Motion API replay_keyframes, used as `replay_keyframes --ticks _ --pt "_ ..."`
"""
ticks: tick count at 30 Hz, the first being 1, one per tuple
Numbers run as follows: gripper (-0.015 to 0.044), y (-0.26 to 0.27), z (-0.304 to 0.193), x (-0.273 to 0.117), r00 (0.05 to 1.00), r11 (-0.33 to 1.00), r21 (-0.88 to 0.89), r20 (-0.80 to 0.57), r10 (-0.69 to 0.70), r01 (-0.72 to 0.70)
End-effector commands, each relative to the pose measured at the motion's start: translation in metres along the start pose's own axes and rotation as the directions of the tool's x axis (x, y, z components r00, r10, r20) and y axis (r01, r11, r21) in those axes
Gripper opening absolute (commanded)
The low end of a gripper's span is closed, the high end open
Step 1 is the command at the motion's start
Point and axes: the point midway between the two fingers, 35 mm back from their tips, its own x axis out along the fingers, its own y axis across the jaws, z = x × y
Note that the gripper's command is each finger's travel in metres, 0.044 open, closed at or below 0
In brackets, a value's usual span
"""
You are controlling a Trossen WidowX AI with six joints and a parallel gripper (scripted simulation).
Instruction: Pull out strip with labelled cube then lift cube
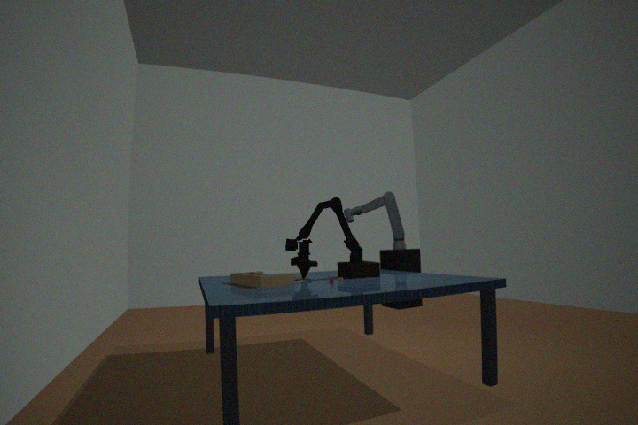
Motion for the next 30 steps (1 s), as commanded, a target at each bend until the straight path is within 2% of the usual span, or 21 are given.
replay_keyframes --ticks 1,30 --pt "0.0 0.002 -0.013 0.005 1.0 1.0 0.002 -0.025 0.008 -0.008" --pt "0.0 0.0 -0.056 0.004 1.0 1.0 0.002 -0.029 0.008 -0.008"
